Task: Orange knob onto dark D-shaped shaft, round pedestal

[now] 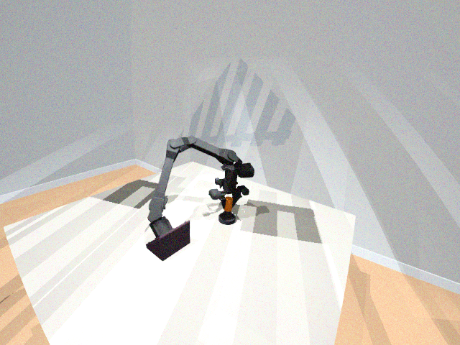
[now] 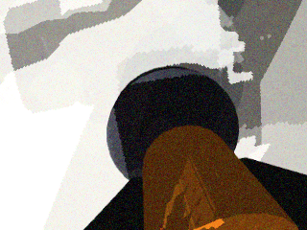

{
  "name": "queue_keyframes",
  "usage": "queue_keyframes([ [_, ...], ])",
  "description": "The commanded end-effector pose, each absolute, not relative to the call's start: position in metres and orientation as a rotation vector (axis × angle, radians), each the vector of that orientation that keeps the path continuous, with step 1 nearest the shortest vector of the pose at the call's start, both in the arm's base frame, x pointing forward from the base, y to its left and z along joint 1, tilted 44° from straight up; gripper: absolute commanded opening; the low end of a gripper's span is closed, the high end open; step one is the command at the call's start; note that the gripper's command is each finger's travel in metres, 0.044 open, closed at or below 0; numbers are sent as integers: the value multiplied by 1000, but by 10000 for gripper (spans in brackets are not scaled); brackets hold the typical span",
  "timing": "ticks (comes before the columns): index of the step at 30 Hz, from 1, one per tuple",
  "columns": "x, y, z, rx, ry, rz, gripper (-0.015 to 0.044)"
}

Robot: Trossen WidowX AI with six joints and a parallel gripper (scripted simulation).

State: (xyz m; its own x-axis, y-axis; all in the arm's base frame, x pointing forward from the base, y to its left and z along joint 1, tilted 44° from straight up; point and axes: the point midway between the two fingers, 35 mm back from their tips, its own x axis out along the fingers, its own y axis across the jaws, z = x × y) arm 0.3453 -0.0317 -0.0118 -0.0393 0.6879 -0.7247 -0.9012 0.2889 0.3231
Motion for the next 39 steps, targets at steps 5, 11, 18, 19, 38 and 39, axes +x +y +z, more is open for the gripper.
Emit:
queue_keyframes([
  [5,345,-33,-12,-432,823,1399,0],
  [11,345,-32,-14,-432,822,1399,0],
  [18,346,-30,-14,-432,822,1399,0],
  [19,346,-30,-14,-432,822,1399,0],
  [38,345,-33,-13,-592,678,1491,0],
  [39,345,-33,-13,-592,678,1491,0],
])
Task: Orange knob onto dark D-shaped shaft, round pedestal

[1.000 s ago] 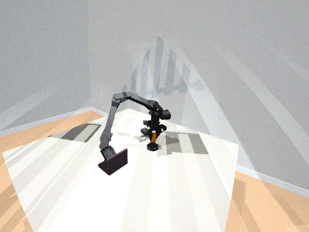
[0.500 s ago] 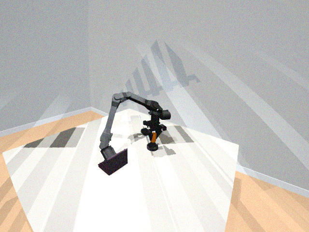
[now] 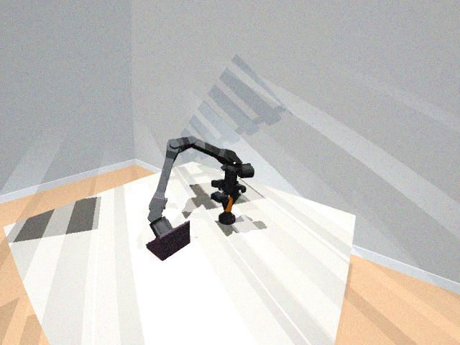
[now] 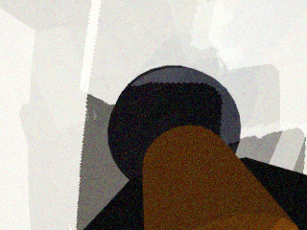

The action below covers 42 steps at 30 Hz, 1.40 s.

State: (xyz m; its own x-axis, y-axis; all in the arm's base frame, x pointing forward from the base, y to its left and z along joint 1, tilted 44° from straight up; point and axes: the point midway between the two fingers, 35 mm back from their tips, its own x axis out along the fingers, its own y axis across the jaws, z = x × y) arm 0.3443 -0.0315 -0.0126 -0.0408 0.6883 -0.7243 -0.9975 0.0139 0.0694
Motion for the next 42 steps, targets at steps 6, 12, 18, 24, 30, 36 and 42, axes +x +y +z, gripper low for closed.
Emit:
queue_keyframes([
  [6,346,-33,-12,-592,678,1491,0],
  [12,345,-32,-11,-592,678,1491,0],
  [18,346,-30,-13,-592,678,1491,0],
  [24,346,-30,-14,-592,678,1491,0],
  [30,346,-33,-12,-592,678,1491,0],
  [36,346,-34,-11,-634,639,1514,0],
  [42,345,-33,-12,-752,525,1573,0],
])
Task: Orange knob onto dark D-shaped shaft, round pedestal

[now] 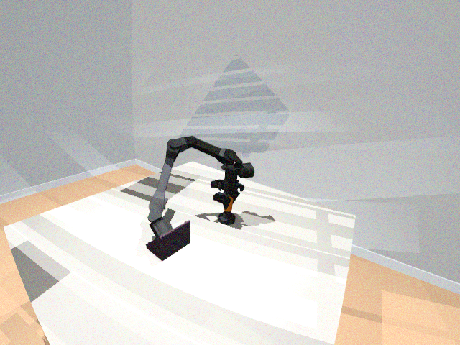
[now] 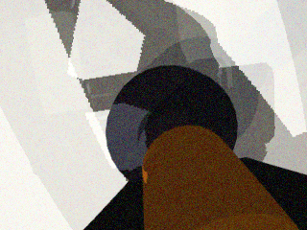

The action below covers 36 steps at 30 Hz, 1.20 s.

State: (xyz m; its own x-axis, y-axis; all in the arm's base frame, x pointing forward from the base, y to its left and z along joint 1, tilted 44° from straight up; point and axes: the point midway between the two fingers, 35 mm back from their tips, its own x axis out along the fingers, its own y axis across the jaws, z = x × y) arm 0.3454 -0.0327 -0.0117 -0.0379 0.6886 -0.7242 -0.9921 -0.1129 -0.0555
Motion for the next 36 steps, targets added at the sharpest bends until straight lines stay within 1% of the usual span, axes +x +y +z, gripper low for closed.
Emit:
queue_keyframes([
  [1,345,-33,-12,-752,525,1573,0],
  [23,345,-33,-10,-752,525,1573,0],
  [30,345,-33,-12,-902,371,1641,0],
  [36,345,-33,-13,-909,363,1645,0],
])
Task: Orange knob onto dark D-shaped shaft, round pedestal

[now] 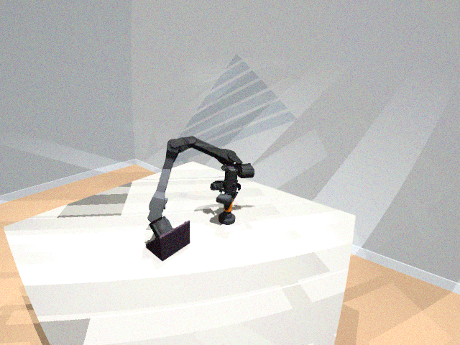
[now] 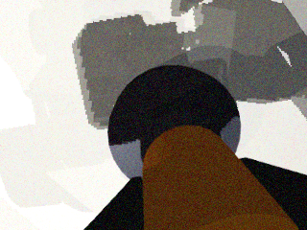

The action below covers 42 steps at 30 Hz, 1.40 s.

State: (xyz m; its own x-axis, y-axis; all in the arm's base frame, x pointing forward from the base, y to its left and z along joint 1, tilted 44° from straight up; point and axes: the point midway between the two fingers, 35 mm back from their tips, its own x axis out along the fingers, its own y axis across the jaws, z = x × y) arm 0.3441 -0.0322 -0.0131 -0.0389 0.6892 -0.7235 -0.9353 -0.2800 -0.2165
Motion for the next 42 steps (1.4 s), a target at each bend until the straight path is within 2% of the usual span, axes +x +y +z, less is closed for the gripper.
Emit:
queue_keyframes([
  [1,346,-33,-13,-909,363,1645,0],
  [26,345,-34,-11,-909,363,1645,0],
  [33,346,-34,-12,-1057,202,1702,0],
  [42,345,-31,-14,-1065,193,1705,0],
])
